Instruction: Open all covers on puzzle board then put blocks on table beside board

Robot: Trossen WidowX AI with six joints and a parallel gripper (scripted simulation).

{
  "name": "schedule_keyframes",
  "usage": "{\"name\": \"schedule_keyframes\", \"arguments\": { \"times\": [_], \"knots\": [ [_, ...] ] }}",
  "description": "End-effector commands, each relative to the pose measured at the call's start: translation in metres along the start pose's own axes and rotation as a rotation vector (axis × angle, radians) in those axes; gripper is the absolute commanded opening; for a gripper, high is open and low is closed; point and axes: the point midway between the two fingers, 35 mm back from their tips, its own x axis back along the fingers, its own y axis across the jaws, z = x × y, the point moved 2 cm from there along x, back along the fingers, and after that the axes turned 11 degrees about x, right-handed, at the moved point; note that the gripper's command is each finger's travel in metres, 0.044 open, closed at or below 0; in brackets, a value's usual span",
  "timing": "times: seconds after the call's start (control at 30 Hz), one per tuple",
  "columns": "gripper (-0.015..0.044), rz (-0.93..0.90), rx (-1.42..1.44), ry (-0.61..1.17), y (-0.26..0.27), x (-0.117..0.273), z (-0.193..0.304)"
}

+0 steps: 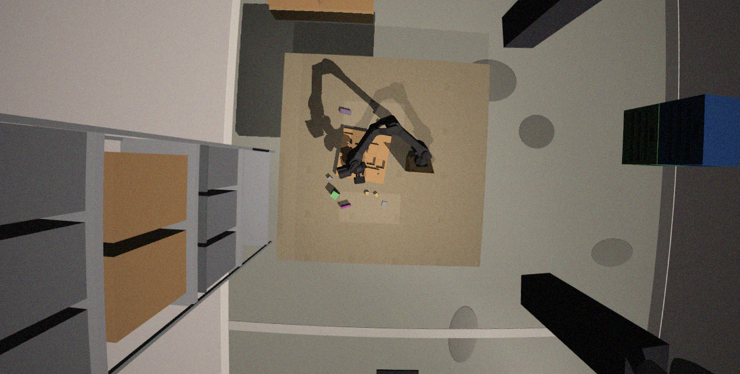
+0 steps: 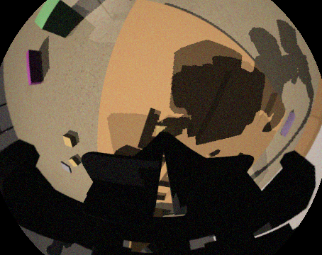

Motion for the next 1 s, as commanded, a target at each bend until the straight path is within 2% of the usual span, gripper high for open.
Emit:
{"name": "schedule_keyframes", "arguments": {
  "times": [0.0,0.5,0.57,0.7,0.83,0.97],
  "knots": [
    [0.0,-0.001,0.0,0.003,0.0,-0.001,0.001],
    [0.0,-0.002,-0.008,0.003,-0.002,0.012,-0.001],
    [0.0053,0.001,0.0,0.006,-0.001,0.011,0.0],
    [0.0144,-0.002,-0.004,0.003,-0.001,0.035,-0.002],
    [0.0144,-0.004,-0.009,0.002,-0.001,0.06,-0.001],
    [0.0144,-0.004,-0.009,0.002,-0.002,0.064,-0.001]
  ]
}}
